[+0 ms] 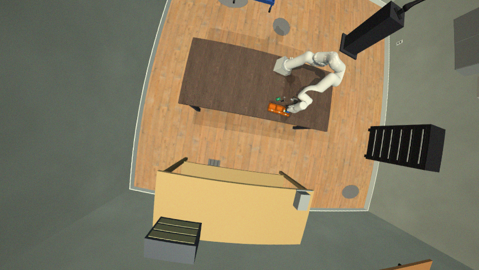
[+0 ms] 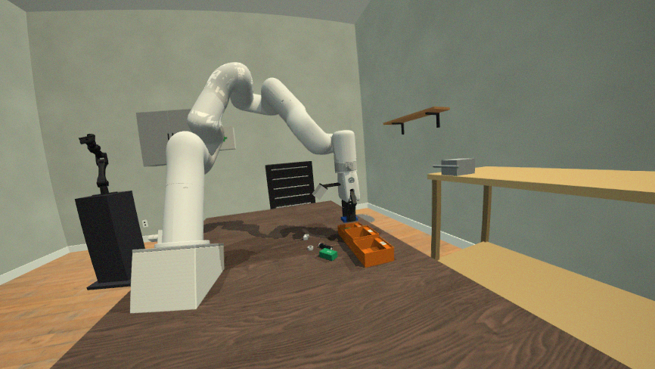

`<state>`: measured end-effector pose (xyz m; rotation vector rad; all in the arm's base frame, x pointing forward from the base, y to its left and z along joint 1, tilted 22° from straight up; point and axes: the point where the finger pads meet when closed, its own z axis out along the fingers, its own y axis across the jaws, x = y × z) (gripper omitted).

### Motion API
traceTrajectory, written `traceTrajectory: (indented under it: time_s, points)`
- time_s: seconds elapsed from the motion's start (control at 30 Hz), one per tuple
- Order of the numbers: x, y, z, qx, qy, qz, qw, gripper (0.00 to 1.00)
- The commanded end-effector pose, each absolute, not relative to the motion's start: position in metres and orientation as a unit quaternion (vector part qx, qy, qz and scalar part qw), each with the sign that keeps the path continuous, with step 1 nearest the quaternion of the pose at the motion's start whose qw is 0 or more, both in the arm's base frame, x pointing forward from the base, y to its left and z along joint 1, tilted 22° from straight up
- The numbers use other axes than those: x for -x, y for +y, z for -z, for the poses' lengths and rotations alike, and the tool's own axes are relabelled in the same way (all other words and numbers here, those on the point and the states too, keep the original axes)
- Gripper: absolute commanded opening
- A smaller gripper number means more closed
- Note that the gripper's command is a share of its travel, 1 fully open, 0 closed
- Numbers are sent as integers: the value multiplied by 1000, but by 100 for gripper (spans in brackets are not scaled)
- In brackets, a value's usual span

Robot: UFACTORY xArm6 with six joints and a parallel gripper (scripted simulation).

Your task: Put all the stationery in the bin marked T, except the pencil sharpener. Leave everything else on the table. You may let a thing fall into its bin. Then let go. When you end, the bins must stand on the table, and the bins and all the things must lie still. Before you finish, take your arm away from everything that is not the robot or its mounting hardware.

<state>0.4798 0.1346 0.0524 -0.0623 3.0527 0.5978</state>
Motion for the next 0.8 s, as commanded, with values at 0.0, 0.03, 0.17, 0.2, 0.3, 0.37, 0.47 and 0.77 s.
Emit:
traceTrajectory:
  time_s: [0.0,0.03,0.17,0.2,0.3,0.37,0.47,0.77]
  points:
    - [-481,137,-49,20,981,-192,17,0]
    - [-481,137,-49,20,981,-192,17,0]
    - [-481,140,-41,20,981,-192,17,0]
    - [-482,140,-39,20,981,-192,17,0]
    - [-482,143,-34,20,981,-192,17,0]
    - [-482,144,-30,20,981,-192,17,0]
    - [-482,146,-24,20,981,-192,17,0]
    - [-482,147,-24,20,981,-192,17,0]
